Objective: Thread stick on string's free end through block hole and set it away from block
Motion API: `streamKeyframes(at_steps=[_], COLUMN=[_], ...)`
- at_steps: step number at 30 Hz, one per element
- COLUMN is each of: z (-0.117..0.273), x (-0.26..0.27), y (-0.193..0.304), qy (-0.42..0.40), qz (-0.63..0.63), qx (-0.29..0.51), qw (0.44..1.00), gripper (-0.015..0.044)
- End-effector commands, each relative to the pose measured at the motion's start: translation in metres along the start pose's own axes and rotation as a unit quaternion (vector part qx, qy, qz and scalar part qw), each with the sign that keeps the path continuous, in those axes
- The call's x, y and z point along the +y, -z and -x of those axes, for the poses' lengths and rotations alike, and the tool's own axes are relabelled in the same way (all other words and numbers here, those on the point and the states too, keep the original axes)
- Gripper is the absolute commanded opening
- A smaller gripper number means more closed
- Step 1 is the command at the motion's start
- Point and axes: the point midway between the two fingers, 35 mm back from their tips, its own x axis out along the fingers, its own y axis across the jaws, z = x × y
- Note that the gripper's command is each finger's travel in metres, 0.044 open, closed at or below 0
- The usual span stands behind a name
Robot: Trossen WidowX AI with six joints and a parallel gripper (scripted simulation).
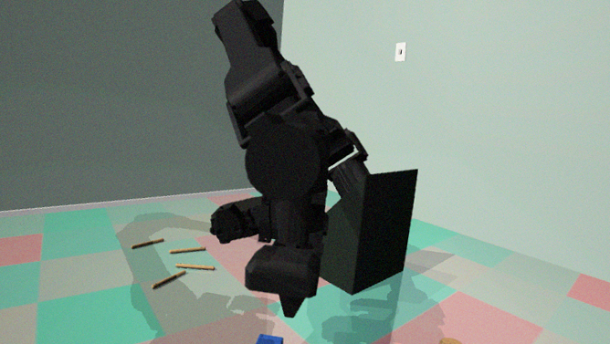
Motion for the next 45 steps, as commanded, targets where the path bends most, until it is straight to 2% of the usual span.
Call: streamKeyframes(at_steps=[1, 45], z=[-0.010, -0.075], x=[-0.003, -0.007], y=[0.002, 0.002], qy=[0.007, 0.009], qz=[0.006, 0.005], qx=[0.000, -0.002], qw=[1.000, 1.000], gripper=[0.0121, 0.0121])
